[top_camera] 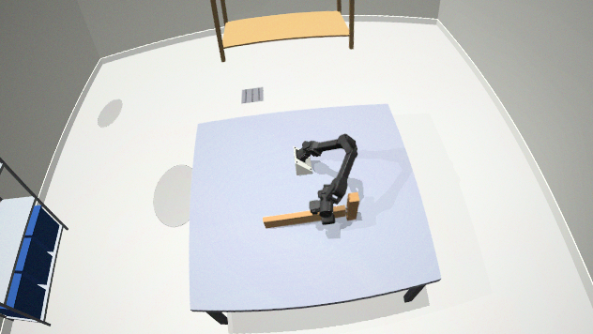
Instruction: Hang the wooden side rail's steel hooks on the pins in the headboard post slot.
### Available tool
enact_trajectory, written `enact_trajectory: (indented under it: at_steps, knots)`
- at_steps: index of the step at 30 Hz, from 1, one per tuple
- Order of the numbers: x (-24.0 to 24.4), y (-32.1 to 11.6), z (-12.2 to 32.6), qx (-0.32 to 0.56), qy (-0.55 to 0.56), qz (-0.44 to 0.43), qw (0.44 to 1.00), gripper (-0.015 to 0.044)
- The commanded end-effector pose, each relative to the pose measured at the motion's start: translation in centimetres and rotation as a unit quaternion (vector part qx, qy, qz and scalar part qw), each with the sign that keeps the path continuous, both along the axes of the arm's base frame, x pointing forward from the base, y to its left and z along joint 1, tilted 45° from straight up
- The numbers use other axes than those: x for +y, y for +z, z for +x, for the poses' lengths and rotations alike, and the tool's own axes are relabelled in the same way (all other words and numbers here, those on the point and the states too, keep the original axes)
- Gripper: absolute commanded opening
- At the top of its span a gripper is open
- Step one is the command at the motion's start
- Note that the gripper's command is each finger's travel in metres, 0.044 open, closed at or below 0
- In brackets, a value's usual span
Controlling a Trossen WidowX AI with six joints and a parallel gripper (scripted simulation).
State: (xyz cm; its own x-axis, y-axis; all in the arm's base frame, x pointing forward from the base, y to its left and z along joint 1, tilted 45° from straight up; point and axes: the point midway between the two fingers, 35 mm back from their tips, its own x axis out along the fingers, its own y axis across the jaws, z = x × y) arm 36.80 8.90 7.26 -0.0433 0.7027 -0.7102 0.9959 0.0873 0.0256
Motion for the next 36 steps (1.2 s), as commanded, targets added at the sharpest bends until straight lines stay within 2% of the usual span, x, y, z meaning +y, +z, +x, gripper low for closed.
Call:
enact_trajectory:
  at_steps: [1,36]
  knots:
    - [-0.11,0.38,0.03,-0.002,-0.003,0.001,1.000,0.0000]
    - [0.23,0.58,0.02,-0.002,-0.003,0.001,1.000,0.0000]
